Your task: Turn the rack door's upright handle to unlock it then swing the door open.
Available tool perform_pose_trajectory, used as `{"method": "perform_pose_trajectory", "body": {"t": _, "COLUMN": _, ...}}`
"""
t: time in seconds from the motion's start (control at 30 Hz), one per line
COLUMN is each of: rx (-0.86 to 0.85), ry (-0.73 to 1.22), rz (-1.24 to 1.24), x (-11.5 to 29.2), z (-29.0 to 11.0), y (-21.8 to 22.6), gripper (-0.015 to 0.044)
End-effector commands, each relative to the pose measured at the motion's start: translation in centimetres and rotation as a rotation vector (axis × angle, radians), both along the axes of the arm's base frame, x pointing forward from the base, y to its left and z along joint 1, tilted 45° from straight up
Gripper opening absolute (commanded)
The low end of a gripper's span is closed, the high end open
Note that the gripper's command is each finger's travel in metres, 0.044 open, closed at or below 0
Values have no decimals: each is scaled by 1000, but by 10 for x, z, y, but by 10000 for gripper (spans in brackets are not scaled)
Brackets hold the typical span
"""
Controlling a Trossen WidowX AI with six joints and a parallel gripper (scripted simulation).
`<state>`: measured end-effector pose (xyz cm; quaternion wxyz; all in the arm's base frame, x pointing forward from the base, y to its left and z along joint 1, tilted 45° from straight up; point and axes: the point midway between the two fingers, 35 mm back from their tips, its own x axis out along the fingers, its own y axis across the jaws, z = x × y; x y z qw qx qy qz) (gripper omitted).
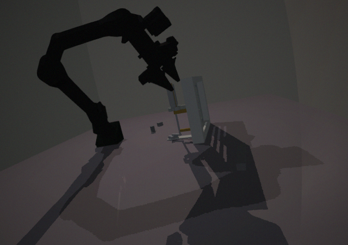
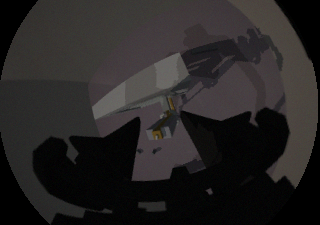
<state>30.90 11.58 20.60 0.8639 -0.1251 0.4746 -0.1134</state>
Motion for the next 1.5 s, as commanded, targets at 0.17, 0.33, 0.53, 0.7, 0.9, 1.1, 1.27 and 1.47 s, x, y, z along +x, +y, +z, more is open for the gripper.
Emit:
{"method": "perform_pose_trajectory", "body": {"t": 0.17, "rx": -212, "ry": 88, "rz": 22, "x": -16, "z": 2, "y": 19, "gripper": 294}}
{"method": "perform_pose_trajectory", "body": {"t": 0.33, "rx": -347, "ry": 117, "rz": 52, "x": -25, "z": 7, "y": 31, "gripper": 294}}
{"method": "perform_pose_trajectory", "body": {"t": 0.53, "rx": -366, "ry": 123, "rz": 55, "x": -26, "z": 8, "y": 32, "gripper": 294}}
{"method": "perform_pose_trajectory", "body": {"t": 0.7, "rx": -371, "ry": 146, "rz": 39, "x": -23, "z": 2, "y": 27, "gripper": 294}}
{"method": "perform_pose_trajectory", "body": {"t": 0.9, "rx": -377, "ry": 173, "rz": 18, "x": -20, "z": -4, "y": 21, "gripper": 294}}
{"method": "perform_pose_trajectory", "body": {"t": 1.1, "rx": -381, "ry": 200, "rz": -5, "x": -17, "z": -11, "y": 15, "gripper": 294}}
{"method": "perform_pose_trajectory", "body": {"t": 1.27, "rx": -385, "ry": 223, "rz": -25, "x": -14, "z": -16, "y": 10, "gripper": 294}}
{"method": "perform_pose_trajectory", "body": {"t": 1.47, "rx": -389, "ry": 251, "rz": -48, "x": -11, "z": -23, "y": 4, "gripper": 294}}
